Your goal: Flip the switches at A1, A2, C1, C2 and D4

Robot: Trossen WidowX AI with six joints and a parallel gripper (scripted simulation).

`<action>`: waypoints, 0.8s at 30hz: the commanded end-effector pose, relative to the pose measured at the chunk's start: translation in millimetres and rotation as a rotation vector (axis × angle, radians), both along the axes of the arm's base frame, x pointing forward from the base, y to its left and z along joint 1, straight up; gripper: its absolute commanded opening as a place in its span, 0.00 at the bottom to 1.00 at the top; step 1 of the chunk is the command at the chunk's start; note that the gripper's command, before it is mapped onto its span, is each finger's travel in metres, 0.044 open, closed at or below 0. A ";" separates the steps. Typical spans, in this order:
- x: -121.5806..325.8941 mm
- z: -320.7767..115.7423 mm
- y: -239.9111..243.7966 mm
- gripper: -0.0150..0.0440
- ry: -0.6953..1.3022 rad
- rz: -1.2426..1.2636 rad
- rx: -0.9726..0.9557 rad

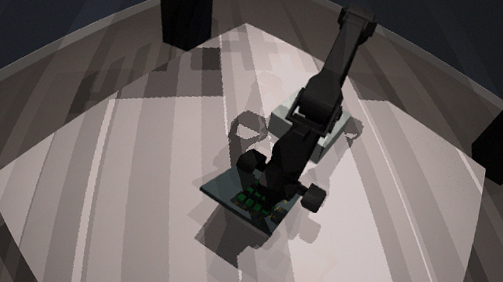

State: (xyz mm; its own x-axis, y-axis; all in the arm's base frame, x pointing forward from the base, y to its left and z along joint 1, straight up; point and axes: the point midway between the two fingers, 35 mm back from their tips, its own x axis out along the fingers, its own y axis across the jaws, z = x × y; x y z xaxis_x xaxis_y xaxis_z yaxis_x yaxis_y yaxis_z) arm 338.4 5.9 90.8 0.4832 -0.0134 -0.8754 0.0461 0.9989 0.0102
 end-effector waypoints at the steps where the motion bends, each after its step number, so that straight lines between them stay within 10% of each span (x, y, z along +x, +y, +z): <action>1: 0.5 -1.0 -0.2 0.25 -0.001 -0.002 0.000; 24: 2.0 -3.6 -0.3 0.25 -0.001 -0.002 0.000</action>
